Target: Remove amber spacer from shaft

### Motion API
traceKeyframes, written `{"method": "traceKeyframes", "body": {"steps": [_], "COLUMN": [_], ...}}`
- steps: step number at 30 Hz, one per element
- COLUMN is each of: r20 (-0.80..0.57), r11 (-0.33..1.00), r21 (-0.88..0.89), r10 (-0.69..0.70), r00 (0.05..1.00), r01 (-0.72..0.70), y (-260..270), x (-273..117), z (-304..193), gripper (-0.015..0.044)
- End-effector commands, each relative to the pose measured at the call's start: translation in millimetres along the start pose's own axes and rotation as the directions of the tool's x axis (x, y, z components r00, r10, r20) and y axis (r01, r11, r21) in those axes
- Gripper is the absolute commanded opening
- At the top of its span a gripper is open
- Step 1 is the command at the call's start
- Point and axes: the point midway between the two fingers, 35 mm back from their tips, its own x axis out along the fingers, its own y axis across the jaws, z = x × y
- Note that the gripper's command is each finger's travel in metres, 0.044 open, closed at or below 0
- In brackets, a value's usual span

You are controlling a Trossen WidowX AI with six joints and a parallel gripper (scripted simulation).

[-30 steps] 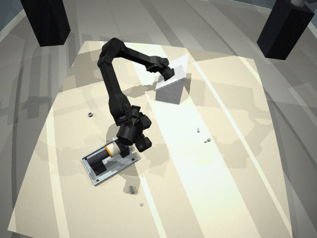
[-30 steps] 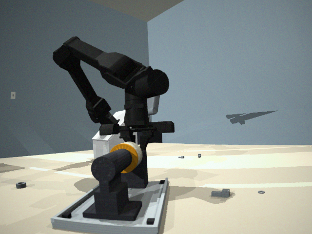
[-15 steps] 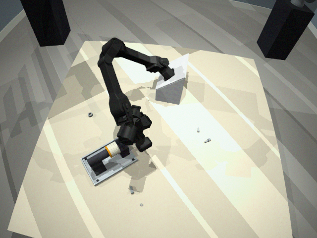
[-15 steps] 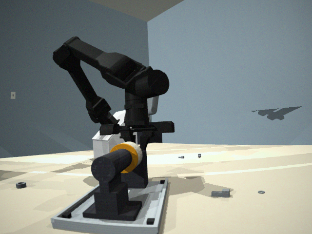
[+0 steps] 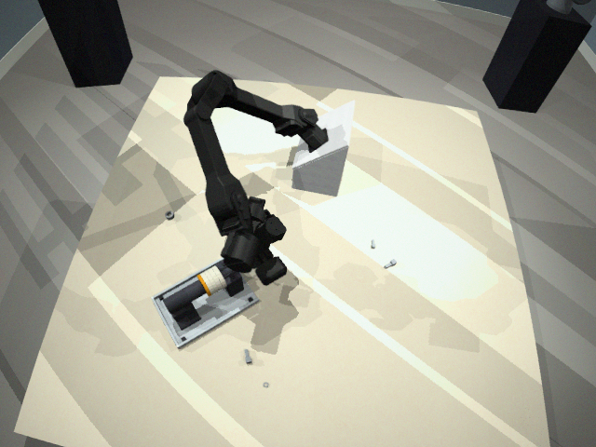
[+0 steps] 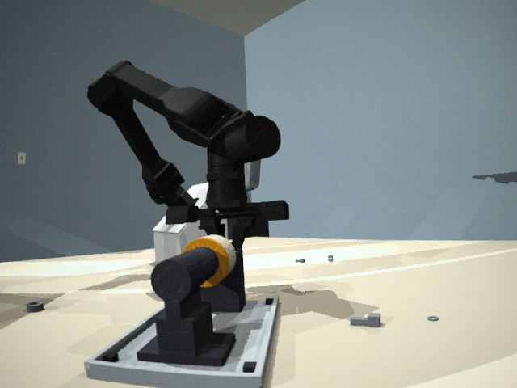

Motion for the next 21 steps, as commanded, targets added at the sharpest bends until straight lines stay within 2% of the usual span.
{"method": "traceKeyframes", "body": {"steps": [1,21], "r20": [0.004,0.004], "r11": [1.000,1.000], "r21": [-0.001,-0.001], "r10": [0.000,0.000], "r00": [1.000,1.000], "r01": [0.000,0.000], "y": [0.0,0.0], "x": [0.0,0.0], "z": [2.1,4.4], "gripper": [0.0000,0.0000]}}
